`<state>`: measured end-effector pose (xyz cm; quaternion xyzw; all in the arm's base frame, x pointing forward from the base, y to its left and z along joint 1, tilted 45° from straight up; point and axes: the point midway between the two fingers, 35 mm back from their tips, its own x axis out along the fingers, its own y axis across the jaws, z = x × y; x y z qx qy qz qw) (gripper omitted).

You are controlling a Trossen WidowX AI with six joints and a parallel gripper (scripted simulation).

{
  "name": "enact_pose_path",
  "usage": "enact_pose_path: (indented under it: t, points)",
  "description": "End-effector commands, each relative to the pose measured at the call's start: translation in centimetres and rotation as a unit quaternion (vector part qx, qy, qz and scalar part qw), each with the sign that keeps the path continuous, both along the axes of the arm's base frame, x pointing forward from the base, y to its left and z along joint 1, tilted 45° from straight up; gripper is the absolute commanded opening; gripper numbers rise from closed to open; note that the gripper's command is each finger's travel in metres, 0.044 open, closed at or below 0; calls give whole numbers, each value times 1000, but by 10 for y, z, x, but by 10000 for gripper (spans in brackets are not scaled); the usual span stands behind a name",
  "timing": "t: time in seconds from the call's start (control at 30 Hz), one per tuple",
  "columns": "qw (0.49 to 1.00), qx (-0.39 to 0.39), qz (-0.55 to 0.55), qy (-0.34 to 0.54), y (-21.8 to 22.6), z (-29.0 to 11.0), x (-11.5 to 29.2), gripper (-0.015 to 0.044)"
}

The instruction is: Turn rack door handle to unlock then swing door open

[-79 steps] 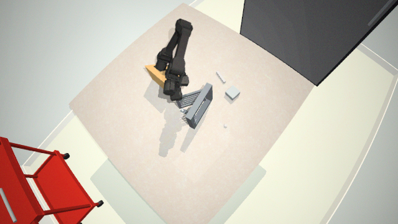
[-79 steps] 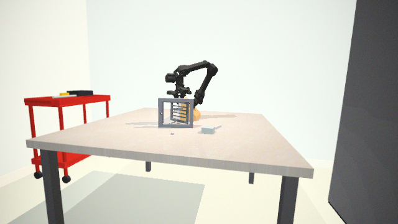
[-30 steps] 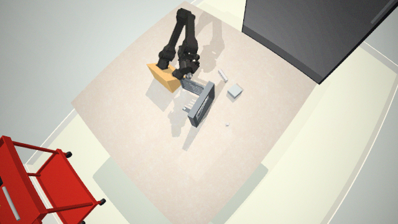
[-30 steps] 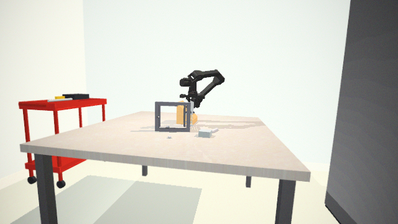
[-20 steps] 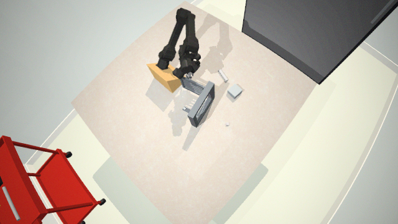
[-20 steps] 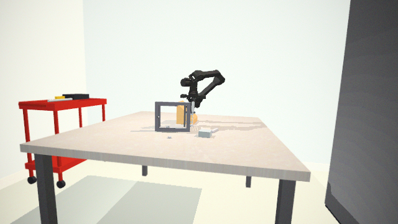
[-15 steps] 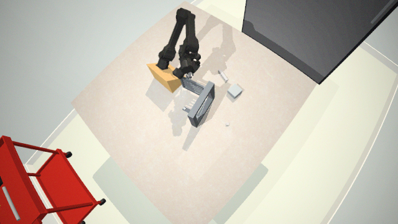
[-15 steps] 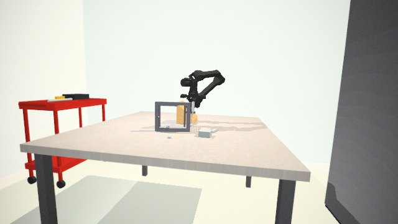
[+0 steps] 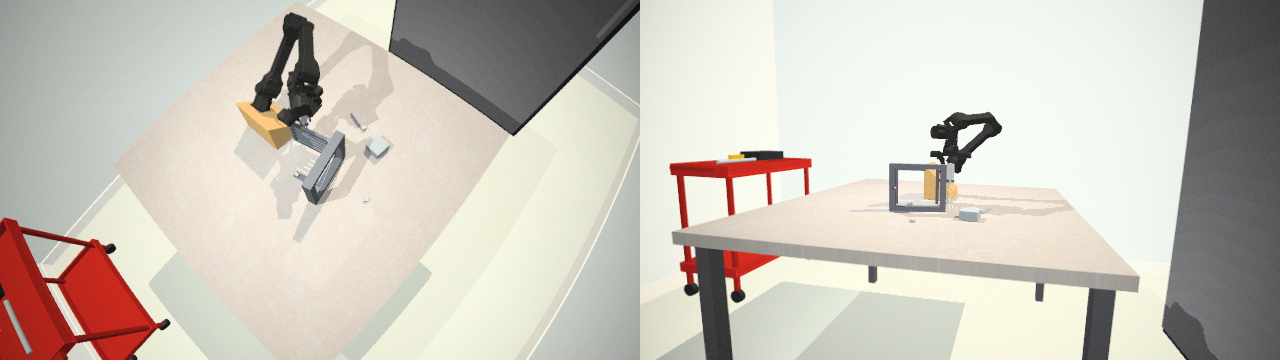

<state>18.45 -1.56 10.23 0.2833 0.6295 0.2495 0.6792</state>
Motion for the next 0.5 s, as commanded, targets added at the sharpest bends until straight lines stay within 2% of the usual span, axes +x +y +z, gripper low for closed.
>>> enact_pose_path:
  t: [0.0, 0.47]
  points:
    - [1000, -5, -4, -3, -4, 4, 0, 284]
    - [999, -24, -18, -17, -22, 22, -1, 284]
